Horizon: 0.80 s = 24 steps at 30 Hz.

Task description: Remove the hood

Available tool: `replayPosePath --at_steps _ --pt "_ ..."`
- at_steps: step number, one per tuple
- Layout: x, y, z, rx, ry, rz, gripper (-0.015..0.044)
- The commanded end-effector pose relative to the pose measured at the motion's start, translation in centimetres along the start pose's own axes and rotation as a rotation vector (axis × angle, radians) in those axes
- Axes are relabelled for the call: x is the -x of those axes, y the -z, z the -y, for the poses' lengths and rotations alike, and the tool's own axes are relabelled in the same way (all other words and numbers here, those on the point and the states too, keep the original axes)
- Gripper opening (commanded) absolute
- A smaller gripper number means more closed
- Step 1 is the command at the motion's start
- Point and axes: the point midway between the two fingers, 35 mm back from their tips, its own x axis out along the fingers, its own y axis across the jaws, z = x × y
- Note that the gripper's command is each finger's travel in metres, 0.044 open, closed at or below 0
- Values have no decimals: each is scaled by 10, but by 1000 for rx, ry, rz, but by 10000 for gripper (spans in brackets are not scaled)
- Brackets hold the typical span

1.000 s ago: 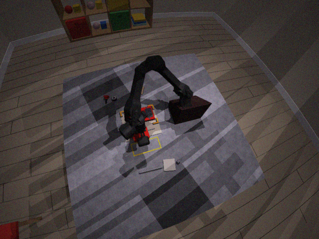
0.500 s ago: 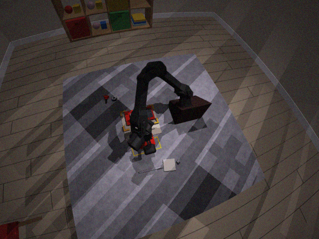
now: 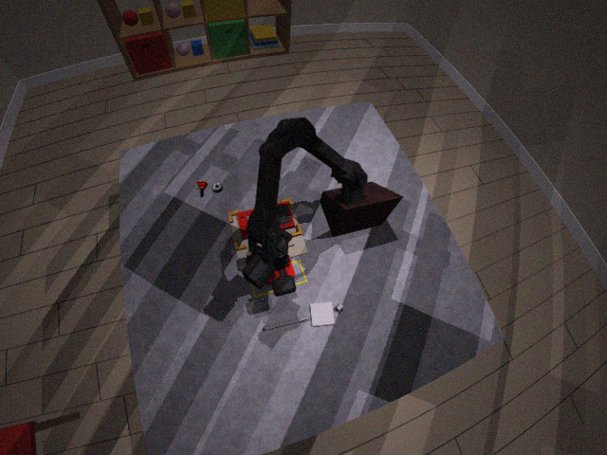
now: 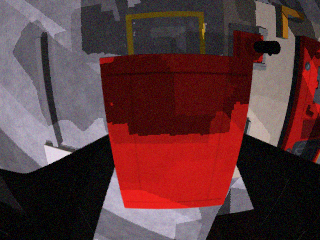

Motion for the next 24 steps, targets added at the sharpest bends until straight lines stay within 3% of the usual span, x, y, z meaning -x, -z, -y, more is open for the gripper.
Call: replayPosePath --at_steps 1,24 --pt "-2 -1 0 3 0 3 0" --pt "-15 -1 -1 3 0 3 0"
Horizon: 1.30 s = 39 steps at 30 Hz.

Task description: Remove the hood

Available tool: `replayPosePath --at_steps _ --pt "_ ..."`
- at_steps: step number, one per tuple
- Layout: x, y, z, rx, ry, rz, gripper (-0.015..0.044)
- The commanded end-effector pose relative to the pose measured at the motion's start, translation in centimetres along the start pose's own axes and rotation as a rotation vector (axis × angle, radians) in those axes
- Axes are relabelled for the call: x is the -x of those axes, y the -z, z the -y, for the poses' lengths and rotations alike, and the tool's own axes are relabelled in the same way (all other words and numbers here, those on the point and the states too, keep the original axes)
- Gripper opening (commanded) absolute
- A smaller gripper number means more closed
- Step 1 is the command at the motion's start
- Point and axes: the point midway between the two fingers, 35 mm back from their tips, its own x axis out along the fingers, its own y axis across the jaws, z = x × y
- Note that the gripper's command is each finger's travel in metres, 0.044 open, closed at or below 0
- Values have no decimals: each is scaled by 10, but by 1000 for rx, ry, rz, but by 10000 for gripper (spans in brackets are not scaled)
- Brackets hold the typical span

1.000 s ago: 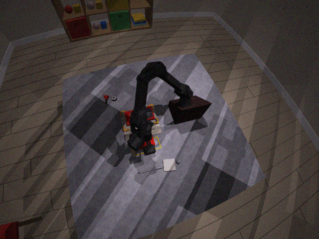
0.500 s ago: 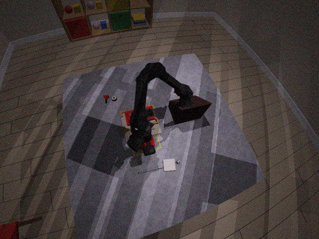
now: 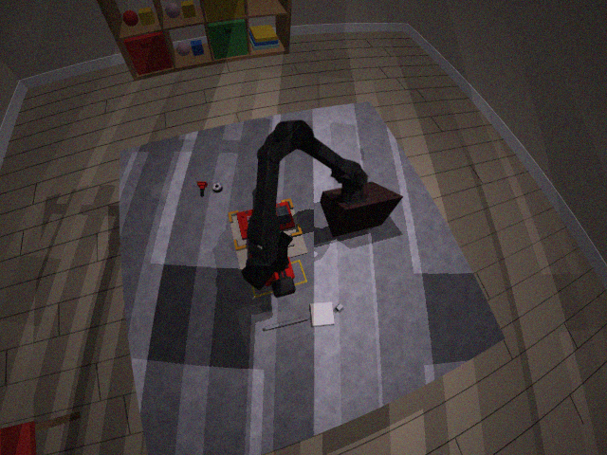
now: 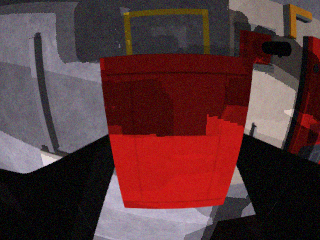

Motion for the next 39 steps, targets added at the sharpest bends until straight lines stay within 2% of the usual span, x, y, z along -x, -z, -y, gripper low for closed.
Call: replayPosePath --at_steps 1,39 --pt "-2 -1 0 6 2 4 0" --pt "-24 -1 0 6 3 5 0"
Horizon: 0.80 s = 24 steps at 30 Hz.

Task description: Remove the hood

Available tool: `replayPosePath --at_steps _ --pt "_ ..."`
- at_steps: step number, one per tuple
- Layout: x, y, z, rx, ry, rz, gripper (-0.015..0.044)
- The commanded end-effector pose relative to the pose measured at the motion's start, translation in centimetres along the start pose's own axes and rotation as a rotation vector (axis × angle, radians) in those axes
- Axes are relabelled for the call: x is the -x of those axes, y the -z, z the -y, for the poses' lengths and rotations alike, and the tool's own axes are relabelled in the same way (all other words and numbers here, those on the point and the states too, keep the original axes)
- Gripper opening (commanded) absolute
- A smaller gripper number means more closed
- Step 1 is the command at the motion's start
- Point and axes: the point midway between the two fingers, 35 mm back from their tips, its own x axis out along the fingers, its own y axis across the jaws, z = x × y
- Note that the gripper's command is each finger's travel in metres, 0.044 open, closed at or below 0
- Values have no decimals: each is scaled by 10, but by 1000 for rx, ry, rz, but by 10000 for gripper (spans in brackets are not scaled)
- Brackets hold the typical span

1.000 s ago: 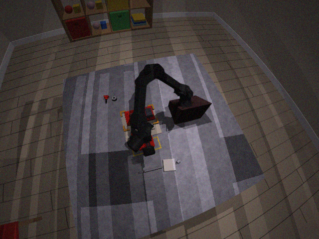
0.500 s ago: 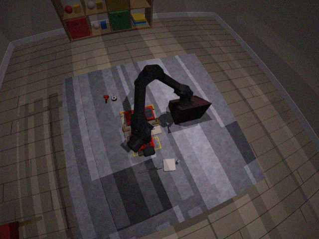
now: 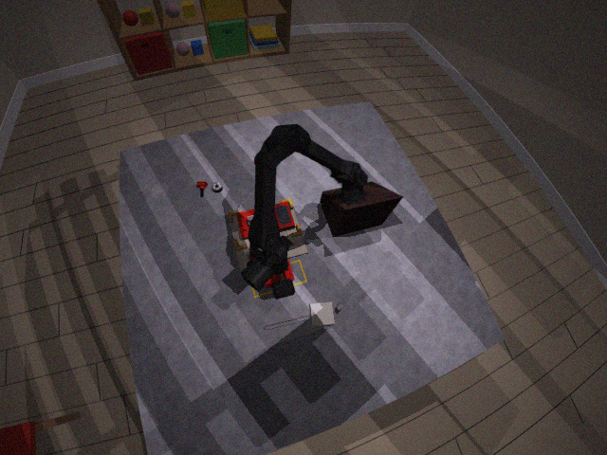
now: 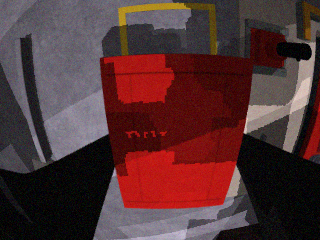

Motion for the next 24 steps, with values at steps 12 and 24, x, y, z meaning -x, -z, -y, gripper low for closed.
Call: replayPosePath --at_steps 12,24 --pt "-8 0 0 6 2 4 0" --pt "-15 0 1 6 3 4 0"
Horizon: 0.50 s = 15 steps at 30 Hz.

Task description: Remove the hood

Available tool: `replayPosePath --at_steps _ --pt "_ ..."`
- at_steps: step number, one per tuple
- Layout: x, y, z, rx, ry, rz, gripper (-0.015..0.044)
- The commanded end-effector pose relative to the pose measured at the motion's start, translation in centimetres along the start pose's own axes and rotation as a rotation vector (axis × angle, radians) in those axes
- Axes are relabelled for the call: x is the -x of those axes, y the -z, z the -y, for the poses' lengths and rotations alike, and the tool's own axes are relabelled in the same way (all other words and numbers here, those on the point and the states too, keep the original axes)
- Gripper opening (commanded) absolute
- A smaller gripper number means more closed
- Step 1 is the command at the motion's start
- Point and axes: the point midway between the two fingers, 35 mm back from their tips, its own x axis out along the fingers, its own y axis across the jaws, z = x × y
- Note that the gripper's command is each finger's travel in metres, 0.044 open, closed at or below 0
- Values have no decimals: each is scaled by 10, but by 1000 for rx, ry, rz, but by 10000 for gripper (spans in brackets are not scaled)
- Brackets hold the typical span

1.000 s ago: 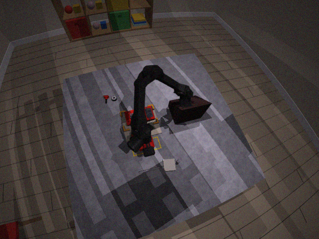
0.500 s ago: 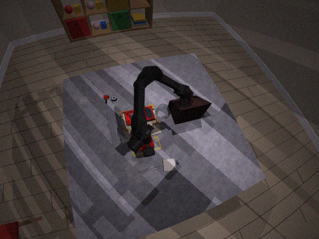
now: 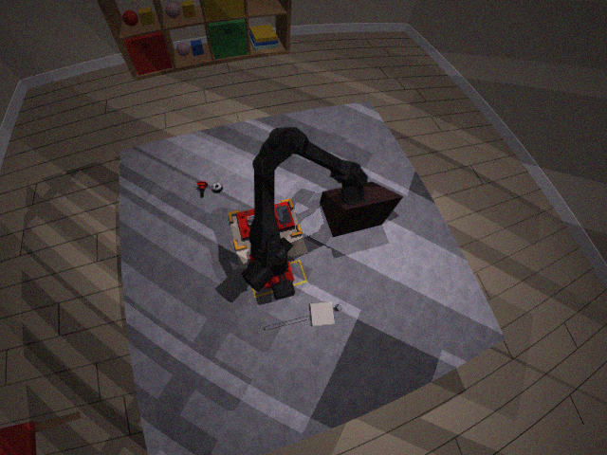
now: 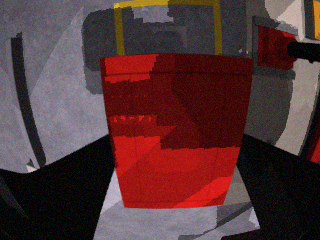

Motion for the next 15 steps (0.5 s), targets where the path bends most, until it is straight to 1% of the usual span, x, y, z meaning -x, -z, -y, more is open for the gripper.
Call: replayPosePath --at_steps 1,15 --pt "-2 0 0 6 2 4 0" --pt "-10 0 1 5 3 4 0"
